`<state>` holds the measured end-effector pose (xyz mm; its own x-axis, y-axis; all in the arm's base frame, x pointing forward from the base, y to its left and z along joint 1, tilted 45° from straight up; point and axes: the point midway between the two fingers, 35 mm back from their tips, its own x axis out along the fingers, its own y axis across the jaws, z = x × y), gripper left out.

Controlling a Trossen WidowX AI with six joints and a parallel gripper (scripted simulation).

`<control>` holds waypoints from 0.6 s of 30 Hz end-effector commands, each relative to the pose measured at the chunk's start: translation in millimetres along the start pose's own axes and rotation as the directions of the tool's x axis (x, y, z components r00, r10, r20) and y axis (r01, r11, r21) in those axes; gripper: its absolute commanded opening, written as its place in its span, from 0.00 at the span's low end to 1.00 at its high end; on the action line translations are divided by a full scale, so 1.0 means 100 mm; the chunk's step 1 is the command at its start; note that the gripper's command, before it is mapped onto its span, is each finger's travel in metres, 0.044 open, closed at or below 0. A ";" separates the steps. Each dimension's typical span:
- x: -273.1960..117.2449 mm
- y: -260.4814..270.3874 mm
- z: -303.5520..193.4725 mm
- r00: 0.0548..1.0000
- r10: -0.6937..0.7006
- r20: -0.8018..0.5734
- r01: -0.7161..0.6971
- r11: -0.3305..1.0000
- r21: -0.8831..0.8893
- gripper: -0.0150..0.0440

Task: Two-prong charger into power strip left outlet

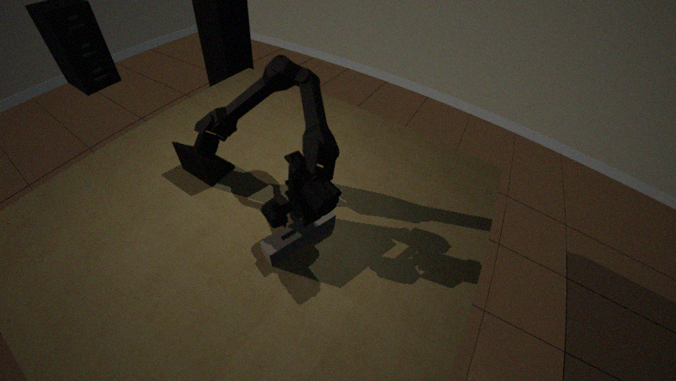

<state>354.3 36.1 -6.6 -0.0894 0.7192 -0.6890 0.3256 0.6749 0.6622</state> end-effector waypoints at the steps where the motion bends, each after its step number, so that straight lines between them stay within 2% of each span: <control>1: 0.00 0.01 -0.01 1.000 0.001 0.005 -0.001 1.000 -0.004 1.00; 18: 0.00 0.01 -0.06 1.000 0.002 0.010 -0.002 1.000 -0.008 1.00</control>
<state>349.3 37.1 -6.2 -0.0850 0.7184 -0.6904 0.3214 0.6757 0.6634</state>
